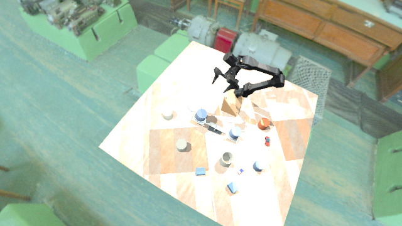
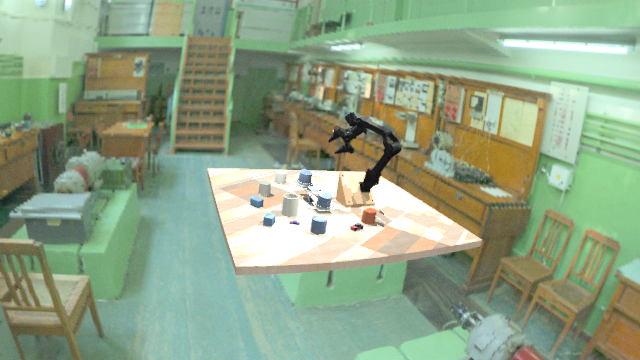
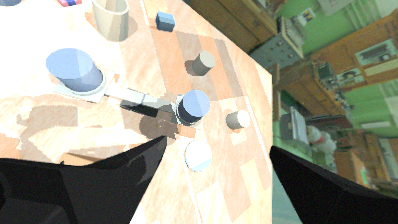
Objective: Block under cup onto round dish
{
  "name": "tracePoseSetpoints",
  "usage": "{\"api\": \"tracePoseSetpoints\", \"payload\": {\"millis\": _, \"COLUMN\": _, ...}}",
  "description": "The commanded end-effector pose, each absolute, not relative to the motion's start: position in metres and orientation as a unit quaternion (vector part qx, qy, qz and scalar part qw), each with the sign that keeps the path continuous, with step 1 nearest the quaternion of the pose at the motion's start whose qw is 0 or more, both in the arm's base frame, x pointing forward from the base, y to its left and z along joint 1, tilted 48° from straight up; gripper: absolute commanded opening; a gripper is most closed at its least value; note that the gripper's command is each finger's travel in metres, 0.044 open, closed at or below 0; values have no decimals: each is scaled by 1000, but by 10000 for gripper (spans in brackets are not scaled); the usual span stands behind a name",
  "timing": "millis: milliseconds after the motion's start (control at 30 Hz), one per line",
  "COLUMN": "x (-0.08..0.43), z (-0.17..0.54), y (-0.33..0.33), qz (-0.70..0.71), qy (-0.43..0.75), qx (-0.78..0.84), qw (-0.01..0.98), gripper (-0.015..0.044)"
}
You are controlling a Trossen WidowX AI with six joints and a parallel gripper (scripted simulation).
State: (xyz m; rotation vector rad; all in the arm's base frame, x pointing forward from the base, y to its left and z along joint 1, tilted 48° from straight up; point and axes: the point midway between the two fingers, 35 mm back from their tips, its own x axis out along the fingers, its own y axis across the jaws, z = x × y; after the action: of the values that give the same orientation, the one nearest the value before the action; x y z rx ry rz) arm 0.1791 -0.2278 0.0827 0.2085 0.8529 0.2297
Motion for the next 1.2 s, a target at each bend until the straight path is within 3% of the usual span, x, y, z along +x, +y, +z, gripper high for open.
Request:
{"api": "tracePoseSetpoints", "payload": {"millis": 0, "x": 183, "z": 80, "y": -207, "qz": 130, "qy": 397, "qx": 163, "qw": 894, "gripper": 440}}
{"api": "tracePoseSetpoints", "payload": {"millis": 400, "x": 192, "z": 86, "y": -150, "qz": 172, "qy": 351, "qx": 352, "qw": 850, "gripper": 440}}
{"api": "tracePoseSetpoints", "payload": {"millis": 633, "x": 193, "z": 86, "y": -147, "qz": 174, "qy": 350, "qx": 364, "qw": 846, "gripper": 440}}
{"api": "tracePoseSetpoints", "payload": {"millis": 1167, "x": 233, "z": 93, "y": -115, "qz": 142, "qy": 470, "qx": 504, "qw": 710, "gripper": 440}}
